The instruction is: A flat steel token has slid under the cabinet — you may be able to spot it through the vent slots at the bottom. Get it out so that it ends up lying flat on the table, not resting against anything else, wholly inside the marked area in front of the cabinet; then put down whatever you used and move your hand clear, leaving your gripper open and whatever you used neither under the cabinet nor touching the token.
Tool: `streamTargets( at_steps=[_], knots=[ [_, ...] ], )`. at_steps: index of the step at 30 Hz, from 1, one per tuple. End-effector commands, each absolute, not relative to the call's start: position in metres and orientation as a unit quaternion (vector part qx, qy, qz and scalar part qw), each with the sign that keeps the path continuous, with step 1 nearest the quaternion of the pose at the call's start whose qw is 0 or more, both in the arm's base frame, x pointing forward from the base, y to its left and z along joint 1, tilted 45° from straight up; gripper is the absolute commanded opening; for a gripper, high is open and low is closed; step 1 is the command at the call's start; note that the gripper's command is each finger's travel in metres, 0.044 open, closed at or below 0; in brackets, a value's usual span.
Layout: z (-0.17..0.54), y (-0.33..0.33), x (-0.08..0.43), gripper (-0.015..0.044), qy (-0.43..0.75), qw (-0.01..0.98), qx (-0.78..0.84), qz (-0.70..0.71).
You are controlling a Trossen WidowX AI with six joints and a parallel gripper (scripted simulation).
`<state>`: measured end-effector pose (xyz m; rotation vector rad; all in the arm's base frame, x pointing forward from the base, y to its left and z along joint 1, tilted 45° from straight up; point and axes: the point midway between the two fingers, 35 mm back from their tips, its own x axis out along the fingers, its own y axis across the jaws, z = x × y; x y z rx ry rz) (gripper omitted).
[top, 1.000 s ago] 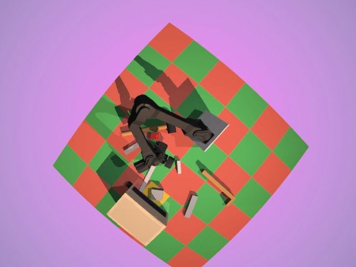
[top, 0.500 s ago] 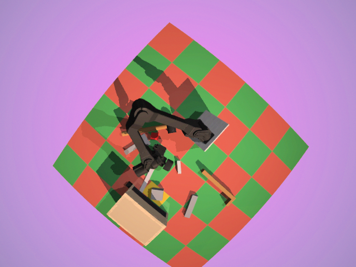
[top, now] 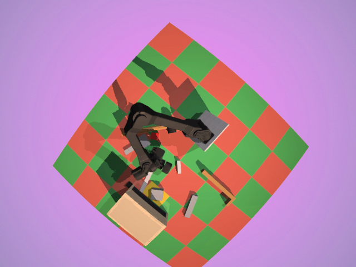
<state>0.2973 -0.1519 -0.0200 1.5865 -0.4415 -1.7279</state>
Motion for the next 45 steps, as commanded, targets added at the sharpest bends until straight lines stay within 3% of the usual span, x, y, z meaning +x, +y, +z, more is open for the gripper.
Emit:
streamTargets(
  at_steps=[1,45],
  knots=[
    [-0.020,-0.151,0.307,0.0000,-0.174,0.366,0.623,-0.669],
    [-0.028,-0.140,0.353,0.0000,-0.174,0.366,0.624,-0.668]
  ],
)
